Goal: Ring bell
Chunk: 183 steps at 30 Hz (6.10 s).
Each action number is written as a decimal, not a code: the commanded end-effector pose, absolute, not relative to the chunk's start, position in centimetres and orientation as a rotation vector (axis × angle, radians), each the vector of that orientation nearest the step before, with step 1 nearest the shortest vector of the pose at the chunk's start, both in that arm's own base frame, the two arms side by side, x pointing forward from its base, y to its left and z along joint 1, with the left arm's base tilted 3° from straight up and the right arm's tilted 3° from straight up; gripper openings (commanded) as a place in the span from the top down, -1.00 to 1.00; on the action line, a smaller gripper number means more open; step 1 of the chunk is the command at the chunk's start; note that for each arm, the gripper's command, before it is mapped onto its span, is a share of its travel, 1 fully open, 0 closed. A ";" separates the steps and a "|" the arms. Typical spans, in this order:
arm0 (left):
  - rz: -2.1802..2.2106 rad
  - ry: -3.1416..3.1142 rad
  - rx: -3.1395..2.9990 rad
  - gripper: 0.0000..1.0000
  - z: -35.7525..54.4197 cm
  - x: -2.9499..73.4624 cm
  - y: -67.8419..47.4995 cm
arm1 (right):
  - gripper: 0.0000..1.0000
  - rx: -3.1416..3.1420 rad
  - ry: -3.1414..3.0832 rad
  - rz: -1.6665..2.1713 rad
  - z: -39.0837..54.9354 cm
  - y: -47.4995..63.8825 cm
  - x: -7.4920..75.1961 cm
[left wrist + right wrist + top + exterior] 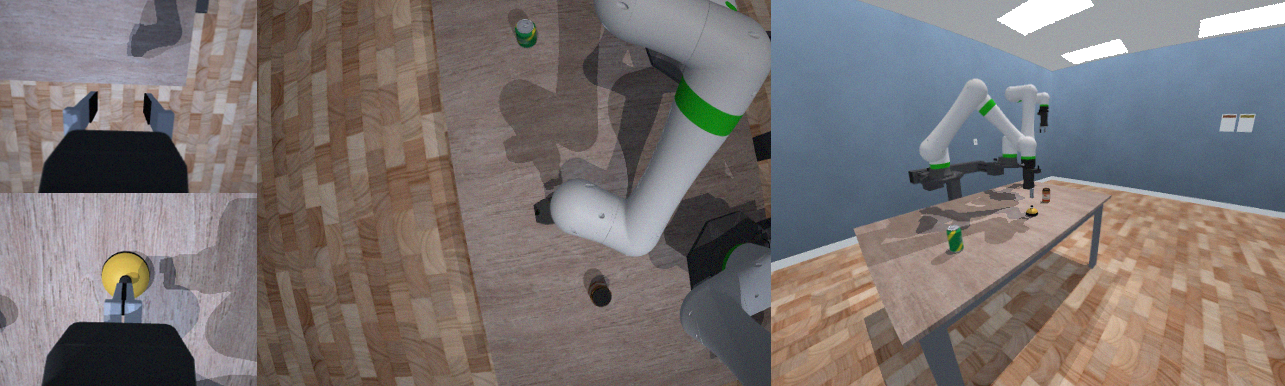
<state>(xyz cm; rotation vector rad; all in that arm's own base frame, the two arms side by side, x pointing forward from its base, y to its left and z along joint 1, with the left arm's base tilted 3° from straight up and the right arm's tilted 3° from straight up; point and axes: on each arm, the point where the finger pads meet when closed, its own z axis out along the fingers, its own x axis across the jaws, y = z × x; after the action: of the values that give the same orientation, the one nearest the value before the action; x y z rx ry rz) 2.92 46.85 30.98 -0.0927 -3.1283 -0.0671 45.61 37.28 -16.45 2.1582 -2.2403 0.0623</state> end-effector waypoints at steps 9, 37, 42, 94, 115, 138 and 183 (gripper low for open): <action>-0.072 -3.128 -0.093 -1.00 31.1 2.9 46.9 | 0.65 2.161 -2.242 0.062 -18.1 37.3 45.7; -0.072 -3.128 -0.093 -1.00 31.1 2.9 46.9 | 0.65 2.161 -2.242 0.062 -20.9 37.1 45.8; -0.072 -3.128 -0.093 -1.00 31.1 2.9 46.9 | 0.65 2.161 -2.242 0.062 -20.9 37.1 45.8; -0.072 -3.128 -0.093 -1.00 31.1 2.9 46.9 | 0.65 2.161 -2.242 0.062 -22.0 37.0 45.8; -0.072 -3.128 -0.093 -1.00 31.1 2.9 46.9 | 0.65 2.161 -2.242 0.062 -22.2 37.0 45.8; -0.072 -3.128 -0.093 -1.00 31.1 2.9 46.9 | 0.65 2.161 -2.242 0.062 -22.1 37.0 45.8; -0.072 -3.128 -0.093 -1.00 31.1 2.9 46.9 | 0.65 2.161 -2.242 0.062 -15.2 37.4 45.7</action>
<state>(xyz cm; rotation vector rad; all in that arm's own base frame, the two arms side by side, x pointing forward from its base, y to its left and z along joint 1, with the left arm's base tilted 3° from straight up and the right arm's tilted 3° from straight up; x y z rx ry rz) 2.92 46.85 30.98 -0.0927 -3.1283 -0.0671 45.63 37.25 -15.34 2.1579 -2.2406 0.0624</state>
